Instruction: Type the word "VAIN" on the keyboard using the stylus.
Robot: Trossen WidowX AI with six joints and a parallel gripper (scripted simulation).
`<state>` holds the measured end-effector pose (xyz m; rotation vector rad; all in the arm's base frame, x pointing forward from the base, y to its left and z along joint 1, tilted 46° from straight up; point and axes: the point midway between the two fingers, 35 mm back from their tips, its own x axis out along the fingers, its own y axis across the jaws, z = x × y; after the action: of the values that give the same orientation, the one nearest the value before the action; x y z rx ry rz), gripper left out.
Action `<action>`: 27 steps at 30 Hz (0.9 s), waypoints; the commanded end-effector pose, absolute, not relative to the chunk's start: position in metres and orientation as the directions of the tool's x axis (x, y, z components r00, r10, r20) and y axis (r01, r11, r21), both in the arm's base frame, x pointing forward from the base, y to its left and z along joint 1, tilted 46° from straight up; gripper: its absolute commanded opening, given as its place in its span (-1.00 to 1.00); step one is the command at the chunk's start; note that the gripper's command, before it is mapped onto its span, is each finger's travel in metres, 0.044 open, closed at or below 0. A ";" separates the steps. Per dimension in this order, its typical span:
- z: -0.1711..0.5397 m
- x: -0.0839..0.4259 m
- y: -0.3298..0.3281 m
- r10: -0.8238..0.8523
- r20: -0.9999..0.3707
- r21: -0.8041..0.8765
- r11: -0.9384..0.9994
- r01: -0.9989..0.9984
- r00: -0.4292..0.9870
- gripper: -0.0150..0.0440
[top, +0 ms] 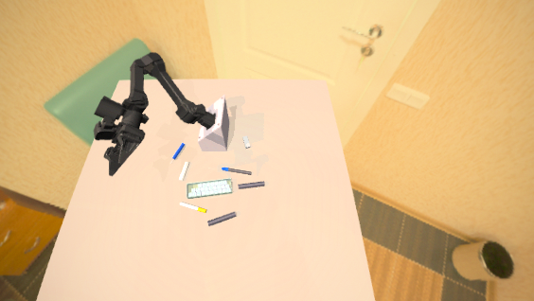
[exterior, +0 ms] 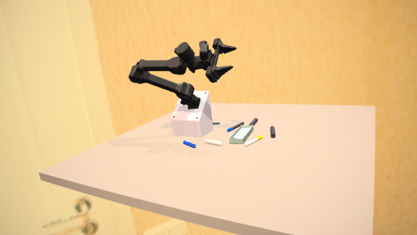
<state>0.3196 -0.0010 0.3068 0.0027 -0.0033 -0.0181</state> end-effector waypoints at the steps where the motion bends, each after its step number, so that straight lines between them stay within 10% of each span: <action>1: 0.304 0.321 -0.001 -0.021 -0.007 0.004 1.000 0.021 1.000 0.91; 17: 0.058 0.355 -0.012 -0.269 -0.758 -0.194 0.963 0.188 0.594 -0.49; 27: -0.059 0.296 -0.032 -0.550 -0.826 -0.541 0.835 0.107 0.120 -0.49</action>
<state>0.3218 -0.0236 -0.0232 -0.2612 1.2168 -0.4155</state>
